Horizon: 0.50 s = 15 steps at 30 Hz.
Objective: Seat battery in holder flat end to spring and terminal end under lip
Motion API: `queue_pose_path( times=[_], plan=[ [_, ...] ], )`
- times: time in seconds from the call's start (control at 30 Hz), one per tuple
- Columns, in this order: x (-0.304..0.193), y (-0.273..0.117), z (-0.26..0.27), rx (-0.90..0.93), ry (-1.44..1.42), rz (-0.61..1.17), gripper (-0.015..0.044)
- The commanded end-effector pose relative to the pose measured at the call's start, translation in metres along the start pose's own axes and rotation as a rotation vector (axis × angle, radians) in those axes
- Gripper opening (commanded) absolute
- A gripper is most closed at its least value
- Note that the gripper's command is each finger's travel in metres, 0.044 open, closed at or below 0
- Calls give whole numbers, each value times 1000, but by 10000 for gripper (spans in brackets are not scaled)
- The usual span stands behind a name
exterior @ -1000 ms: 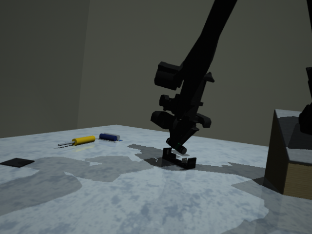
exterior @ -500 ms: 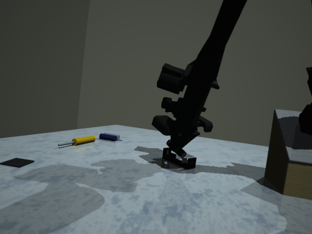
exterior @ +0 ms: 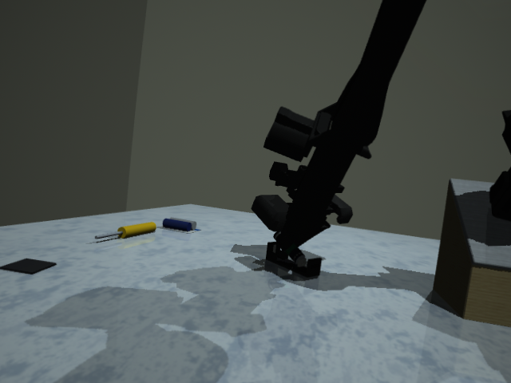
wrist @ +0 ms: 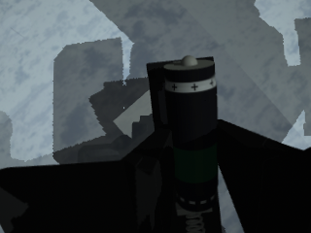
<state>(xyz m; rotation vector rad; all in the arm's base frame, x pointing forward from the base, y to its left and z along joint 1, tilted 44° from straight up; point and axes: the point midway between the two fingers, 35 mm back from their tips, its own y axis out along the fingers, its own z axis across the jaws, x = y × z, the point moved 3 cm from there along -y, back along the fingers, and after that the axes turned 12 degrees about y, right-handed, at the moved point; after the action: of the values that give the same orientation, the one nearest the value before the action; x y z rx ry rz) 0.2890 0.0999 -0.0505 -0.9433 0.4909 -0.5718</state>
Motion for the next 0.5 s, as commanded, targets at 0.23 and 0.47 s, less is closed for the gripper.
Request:
queue_pose_path(
  times=[0.23,0.47],
  plan=[
    [-5,-1,1,11,12,-67,64],
    [-11,-3,-1,10,12,-67,64]
  ],
)
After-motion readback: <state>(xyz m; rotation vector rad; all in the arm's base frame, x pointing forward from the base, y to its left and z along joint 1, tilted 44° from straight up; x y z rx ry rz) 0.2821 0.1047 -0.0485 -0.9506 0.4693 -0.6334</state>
